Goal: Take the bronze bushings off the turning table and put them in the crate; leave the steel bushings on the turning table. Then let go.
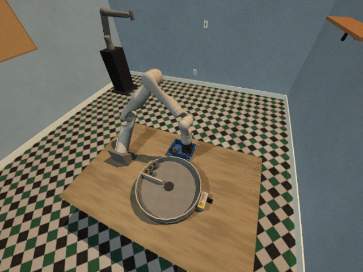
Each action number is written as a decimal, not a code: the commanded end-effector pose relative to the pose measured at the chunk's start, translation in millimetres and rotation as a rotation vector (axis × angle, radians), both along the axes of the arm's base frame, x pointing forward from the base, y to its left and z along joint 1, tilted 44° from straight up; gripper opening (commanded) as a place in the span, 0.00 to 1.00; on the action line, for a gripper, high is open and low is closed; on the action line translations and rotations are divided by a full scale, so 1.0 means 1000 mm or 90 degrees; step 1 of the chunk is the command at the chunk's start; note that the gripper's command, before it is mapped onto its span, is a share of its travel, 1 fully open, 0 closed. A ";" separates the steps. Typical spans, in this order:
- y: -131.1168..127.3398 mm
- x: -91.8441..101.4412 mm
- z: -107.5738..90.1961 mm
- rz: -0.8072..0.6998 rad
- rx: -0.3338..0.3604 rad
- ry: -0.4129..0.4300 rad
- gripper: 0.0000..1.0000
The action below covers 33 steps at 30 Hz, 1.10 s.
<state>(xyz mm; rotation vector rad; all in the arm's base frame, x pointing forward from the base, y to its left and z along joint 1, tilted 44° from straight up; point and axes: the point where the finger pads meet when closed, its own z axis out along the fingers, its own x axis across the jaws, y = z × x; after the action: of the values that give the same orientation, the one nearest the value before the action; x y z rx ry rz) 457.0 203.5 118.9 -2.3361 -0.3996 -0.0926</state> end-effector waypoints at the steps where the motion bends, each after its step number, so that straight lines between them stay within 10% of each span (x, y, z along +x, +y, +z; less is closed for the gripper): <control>1: 0.000 0.001 0.000 -0.001 0.000 -0.001 0.00; 33: 0.008 0.000 -0.008 0.000 0.000 0.000 0.00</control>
<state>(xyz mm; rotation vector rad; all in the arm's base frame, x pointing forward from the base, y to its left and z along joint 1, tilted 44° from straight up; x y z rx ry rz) 456.4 211.7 110.6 -2.3355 -0.4002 -0.0915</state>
